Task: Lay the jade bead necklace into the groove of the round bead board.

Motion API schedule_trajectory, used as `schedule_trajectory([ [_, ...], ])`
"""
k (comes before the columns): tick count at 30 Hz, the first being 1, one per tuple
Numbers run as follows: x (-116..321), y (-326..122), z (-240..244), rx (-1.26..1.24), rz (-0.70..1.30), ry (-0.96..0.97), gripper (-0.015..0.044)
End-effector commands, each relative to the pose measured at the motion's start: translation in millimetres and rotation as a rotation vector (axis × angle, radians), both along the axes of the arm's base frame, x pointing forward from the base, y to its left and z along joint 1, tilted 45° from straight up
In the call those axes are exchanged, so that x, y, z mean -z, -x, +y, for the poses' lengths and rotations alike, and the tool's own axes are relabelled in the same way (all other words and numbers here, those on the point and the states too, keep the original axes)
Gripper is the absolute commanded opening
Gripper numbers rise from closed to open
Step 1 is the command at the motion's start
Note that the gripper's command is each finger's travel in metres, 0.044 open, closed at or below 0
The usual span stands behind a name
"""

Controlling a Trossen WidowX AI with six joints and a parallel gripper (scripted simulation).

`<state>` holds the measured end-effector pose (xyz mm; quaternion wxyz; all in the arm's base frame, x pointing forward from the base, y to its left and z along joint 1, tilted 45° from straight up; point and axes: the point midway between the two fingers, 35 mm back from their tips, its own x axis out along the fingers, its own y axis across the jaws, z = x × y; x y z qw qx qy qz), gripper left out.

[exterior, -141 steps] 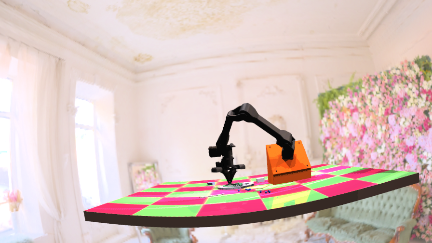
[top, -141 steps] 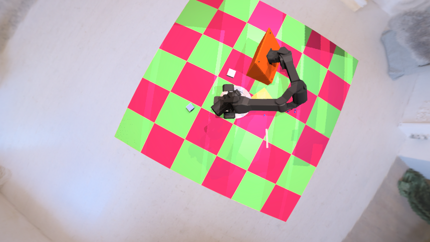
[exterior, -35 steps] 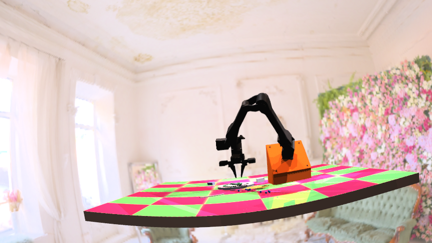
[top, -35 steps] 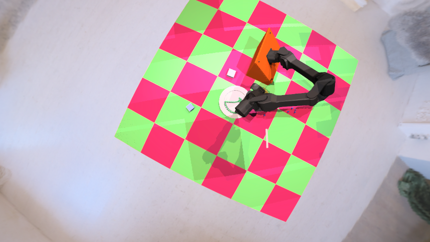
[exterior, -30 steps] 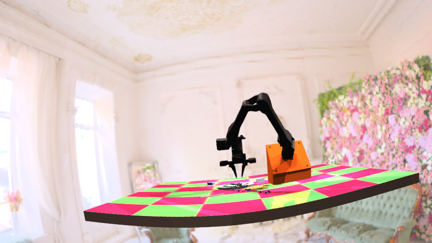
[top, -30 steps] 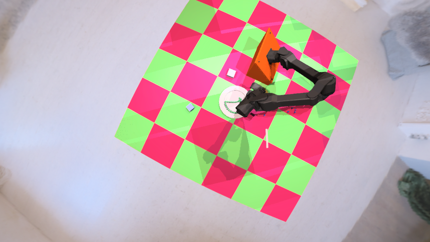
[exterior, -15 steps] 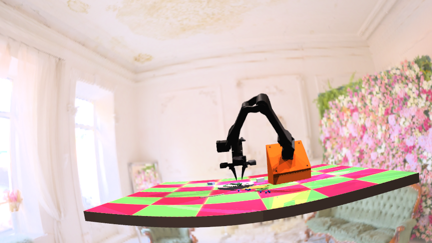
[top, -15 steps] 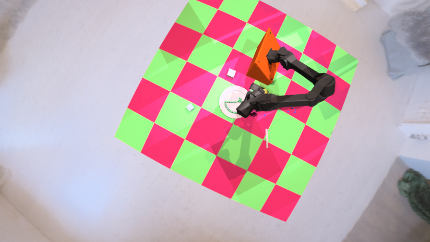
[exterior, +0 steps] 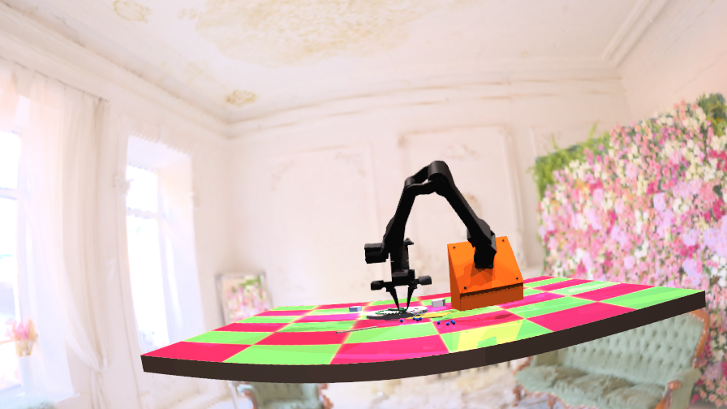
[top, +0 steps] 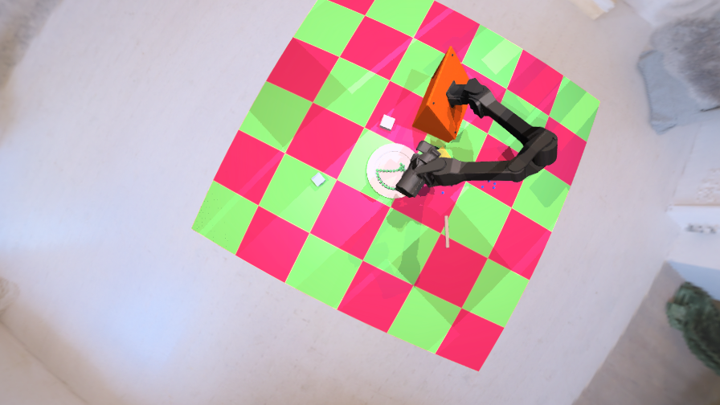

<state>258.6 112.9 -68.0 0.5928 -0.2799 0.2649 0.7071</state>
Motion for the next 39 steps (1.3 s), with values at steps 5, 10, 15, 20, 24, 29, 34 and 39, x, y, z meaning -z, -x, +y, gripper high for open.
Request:
schedule_trajectory([
  [5, 5.6, 5.7, 5.0, 0.003, 0.016, -0.005, 0.012],
  [10, 4.7, 3.4, 4.0, -0.001, 0.008, -0.001, 0.0067],
  [15, 4.7, 3.4, 4.0, -0.001, 0.008, -0.001, 0.0],
  [20, 4.7, 3.4, 4.0, -0.001, 0.008, -0.001, 0.0],
  [24, 4.7, 3.4, 4.0, -0.001, 0.008, -0.001, 0.0],
  [29, 4.7, 3.4, 4.0, -0.001, 0.008, -0.001, 0.0],
  [34, 4.7, 3.4, 4.0, -0.001, 0.008, -0.001, 0.0],
  [39, 4.7, 3.4, 4.0, -0.001, 0.008, -0.001, 0.0],
])
